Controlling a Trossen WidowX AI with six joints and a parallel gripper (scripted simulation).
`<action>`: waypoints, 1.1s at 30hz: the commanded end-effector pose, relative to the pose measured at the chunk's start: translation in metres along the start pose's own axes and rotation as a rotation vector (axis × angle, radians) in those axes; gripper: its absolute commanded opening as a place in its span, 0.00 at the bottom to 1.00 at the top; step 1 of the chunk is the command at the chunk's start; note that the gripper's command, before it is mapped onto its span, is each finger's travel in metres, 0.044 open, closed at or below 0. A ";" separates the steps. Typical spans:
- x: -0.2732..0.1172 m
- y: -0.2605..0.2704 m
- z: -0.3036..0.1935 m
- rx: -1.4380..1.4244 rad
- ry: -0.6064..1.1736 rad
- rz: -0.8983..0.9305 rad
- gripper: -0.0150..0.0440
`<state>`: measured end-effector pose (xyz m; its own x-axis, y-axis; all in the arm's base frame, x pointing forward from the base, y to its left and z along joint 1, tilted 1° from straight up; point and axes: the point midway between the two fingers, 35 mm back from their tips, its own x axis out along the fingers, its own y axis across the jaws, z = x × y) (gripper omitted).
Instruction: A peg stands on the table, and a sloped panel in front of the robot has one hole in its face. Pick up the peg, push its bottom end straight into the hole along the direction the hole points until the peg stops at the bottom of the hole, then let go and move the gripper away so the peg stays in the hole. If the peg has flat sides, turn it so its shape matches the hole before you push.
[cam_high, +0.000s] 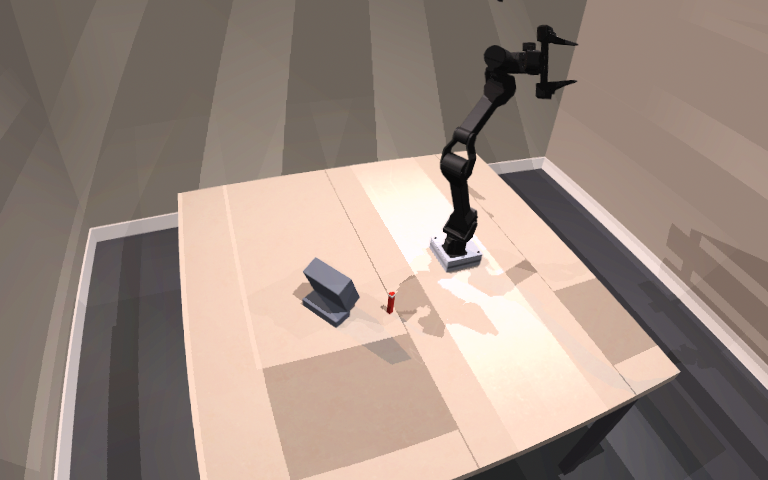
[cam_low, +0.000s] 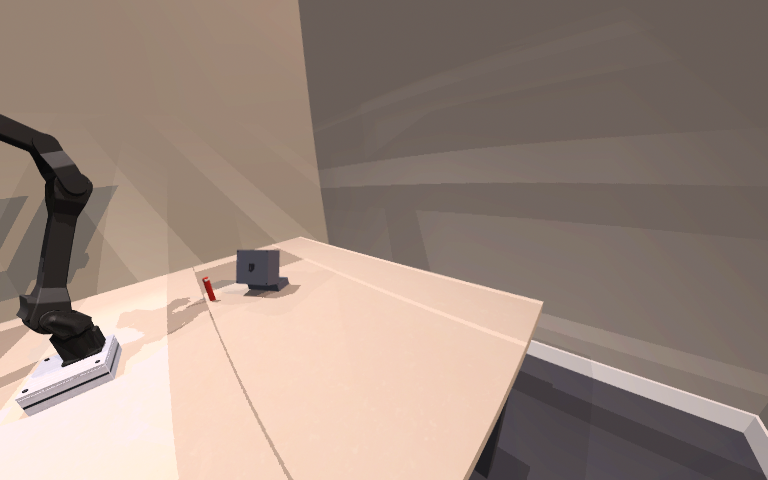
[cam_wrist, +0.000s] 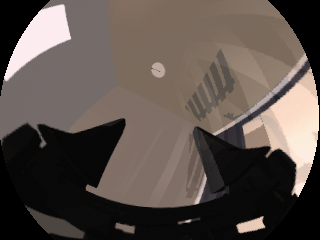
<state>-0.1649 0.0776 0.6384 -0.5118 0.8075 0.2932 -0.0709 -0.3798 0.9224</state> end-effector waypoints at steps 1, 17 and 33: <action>-0.005 0.006 -0.013 -0.007 0.053 0.044 1.00; -0.034 0.032 -0.056 -0.045 0.260 0.223 1.00; -0.087 0.052 -0.110 -0.133 0.489 0.391 1.00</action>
<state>-0.2136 -0.0449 0.6365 -0.8294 0.3664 0.4218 0.0923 -0.6547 0.7503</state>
